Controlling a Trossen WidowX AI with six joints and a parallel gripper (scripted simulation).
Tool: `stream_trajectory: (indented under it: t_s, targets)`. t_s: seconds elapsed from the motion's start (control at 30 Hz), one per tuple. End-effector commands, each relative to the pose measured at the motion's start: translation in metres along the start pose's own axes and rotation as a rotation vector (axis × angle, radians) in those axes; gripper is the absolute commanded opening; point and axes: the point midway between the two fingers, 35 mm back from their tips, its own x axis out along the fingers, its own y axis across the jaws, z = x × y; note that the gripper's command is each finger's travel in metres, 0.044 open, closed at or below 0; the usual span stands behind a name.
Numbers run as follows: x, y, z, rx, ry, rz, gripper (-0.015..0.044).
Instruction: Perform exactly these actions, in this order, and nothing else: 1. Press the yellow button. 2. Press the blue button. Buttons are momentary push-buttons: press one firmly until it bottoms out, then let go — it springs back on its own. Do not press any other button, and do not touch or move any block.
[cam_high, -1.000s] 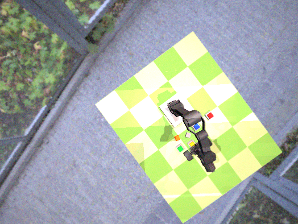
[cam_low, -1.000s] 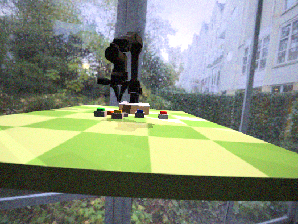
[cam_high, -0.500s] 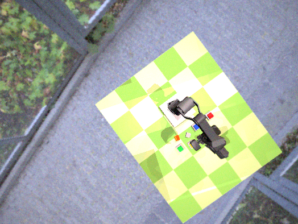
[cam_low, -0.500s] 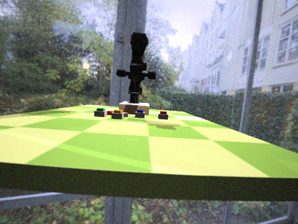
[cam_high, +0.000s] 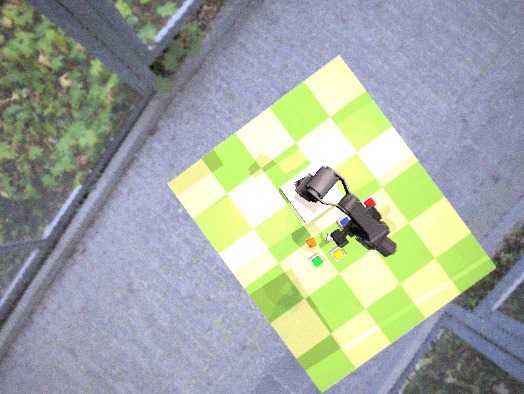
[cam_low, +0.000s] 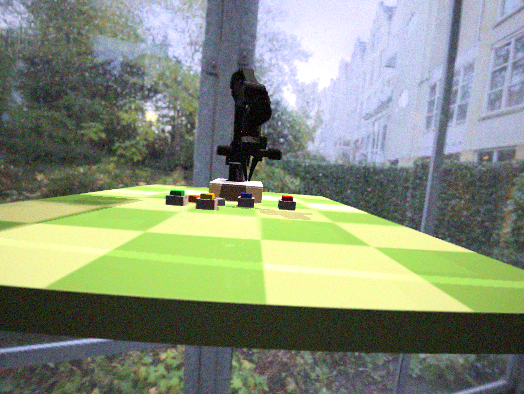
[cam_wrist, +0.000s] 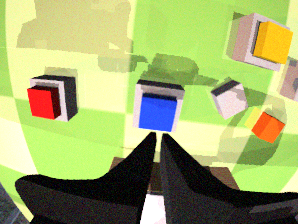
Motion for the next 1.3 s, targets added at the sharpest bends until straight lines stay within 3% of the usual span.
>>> stream_trajectory:
  t_s: [0.0,0.73,1.27]
  targets:
    - [0.011,0.000,0.000,0.005,-0.008,-0.001,0.0020]
    - [0.045,0.000,0.000,0.005,-0.008,-0.001,0.0020]
    - [0.046,0.000,0.000,0.005,-0.008,-0.001,0.0020]
